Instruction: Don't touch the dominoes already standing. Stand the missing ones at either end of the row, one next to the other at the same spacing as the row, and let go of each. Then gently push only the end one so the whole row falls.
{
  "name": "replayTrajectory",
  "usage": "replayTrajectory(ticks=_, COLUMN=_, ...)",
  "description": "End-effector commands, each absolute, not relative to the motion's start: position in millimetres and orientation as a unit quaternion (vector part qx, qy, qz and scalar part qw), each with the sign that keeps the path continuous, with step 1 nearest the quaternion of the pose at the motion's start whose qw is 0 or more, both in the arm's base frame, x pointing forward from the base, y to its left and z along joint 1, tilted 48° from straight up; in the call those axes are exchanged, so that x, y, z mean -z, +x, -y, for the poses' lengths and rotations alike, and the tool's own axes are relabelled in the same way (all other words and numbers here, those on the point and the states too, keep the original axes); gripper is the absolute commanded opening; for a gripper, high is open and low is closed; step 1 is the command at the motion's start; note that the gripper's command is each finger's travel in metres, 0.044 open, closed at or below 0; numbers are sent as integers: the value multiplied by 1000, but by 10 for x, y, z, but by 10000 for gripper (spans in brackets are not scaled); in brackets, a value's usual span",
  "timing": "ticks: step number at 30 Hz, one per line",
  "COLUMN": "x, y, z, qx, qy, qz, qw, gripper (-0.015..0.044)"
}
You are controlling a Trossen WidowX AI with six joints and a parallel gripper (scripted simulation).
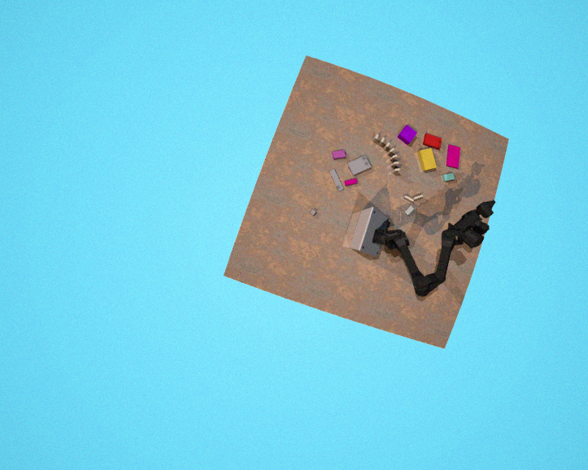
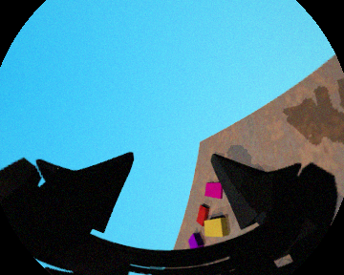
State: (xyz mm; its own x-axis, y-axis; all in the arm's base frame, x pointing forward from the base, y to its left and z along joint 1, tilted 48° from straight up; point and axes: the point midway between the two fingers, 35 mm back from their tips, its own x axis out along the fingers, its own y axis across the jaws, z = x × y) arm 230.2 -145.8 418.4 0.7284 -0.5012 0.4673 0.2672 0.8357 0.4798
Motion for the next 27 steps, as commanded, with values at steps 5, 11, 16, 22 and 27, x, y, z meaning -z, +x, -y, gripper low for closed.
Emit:
replayTrajectory(ticks=5, x=-3068, y=2778, z=1647, qx=327, qy=-107, qz=-59, qw=937, gripper=440)
replayTrajectory(ticks=11, x=-2458, y=2812, z=1606, qx=277, qy=-294, qz=-264, qw=876, gripper=440)
replayTrajectory(ticks=16, x=-1988, y=2719, z=1528, qx=172, qy=-449, qz=-418, qw=771, gripper=440)
replayTrajectory(ticks=22, x=-1520, y=2465, z=1409, qx=-27, qy=-611, qz=-551, qw=568, gripper=440)
replayTrajectory(ticks=27, x=-1255, y=2150, z=1313, qx=-246, qy=-696, qz=-591, qw=326, gripper=440)
